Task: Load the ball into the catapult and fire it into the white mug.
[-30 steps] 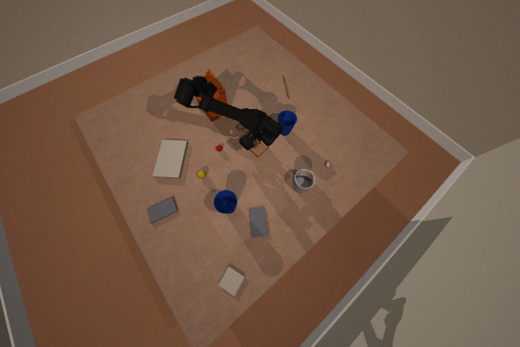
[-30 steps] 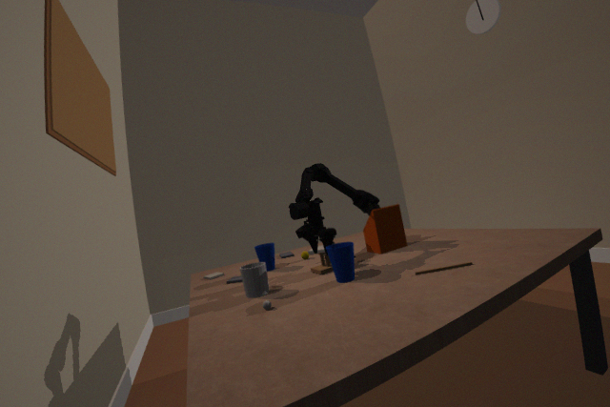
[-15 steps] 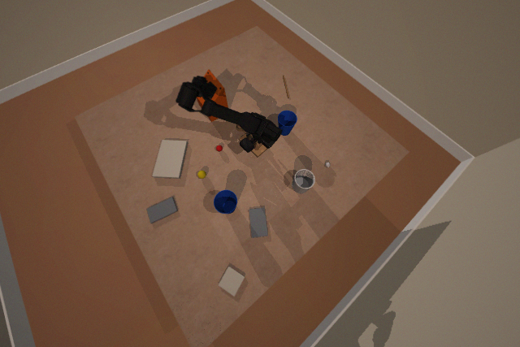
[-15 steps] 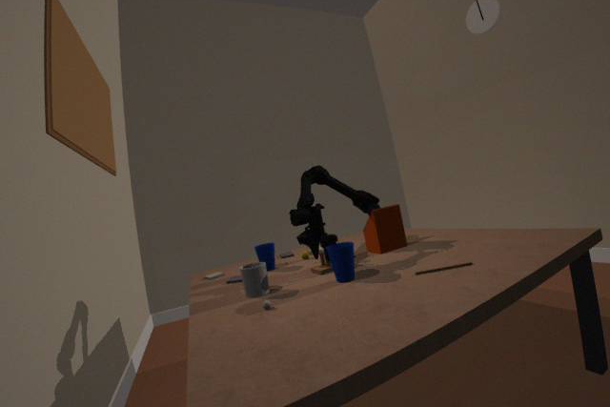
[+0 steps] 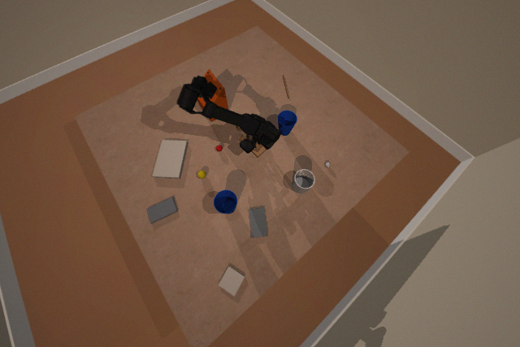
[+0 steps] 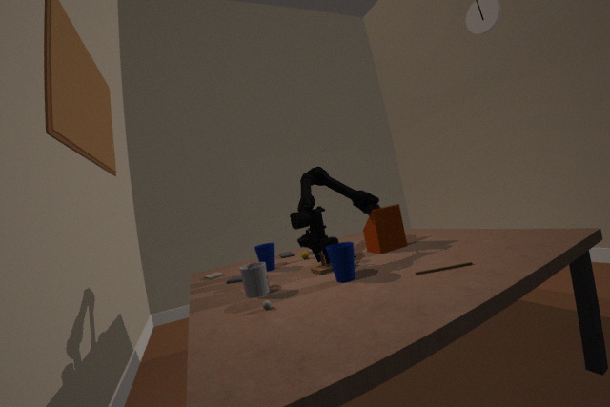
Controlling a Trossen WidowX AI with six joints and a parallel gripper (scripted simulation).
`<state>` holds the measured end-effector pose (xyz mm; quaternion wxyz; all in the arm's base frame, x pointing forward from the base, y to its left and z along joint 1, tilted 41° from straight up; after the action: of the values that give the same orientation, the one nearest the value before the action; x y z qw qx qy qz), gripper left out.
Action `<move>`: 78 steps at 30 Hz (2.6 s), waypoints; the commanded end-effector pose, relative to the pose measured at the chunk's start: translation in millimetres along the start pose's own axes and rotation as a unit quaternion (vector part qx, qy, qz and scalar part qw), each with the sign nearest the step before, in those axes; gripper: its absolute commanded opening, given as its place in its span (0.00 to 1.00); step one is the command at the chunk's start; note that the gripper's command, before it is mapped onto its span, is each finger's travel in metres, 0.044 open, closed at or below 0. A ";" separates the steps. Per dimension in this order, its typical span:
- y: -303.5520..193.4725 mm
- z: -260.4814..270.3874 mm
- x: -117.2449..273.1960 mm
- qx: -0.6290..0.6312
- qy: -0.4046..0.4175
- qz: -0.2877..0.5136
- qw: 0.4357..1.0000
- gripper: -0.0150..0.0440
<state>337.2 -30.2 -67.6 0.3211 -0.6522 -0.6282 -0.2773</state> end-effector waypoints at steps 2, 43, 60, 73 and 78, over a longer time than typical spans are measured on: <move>0.2 -0.1 0.4 0.000 0.000 0.000 1.000 0.60; 1.9 -0.8 10.8 0.001 -0.002 0.001 1.000 0.25; 1.4 -1.3 1.2 -0.002 0.000 0.002 1.000 0.39; 4.4 -0.3 24.4 -0.002 0.002 0.002 1.000 0.97; 2.4 -0.1 98.8 -0.001 0.002 0.002 1.000 1.00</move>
<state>343.3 11.6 -18.7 0.3253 -0.6579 -0.6228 -0.2710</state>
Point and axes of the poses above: the point midway between the two fingers, 35 mm back from their tips, its own x axis back along the fingers, its own z axis across the jaws, y = z × x, the point moved 4 cm from there along x, back along the fingers
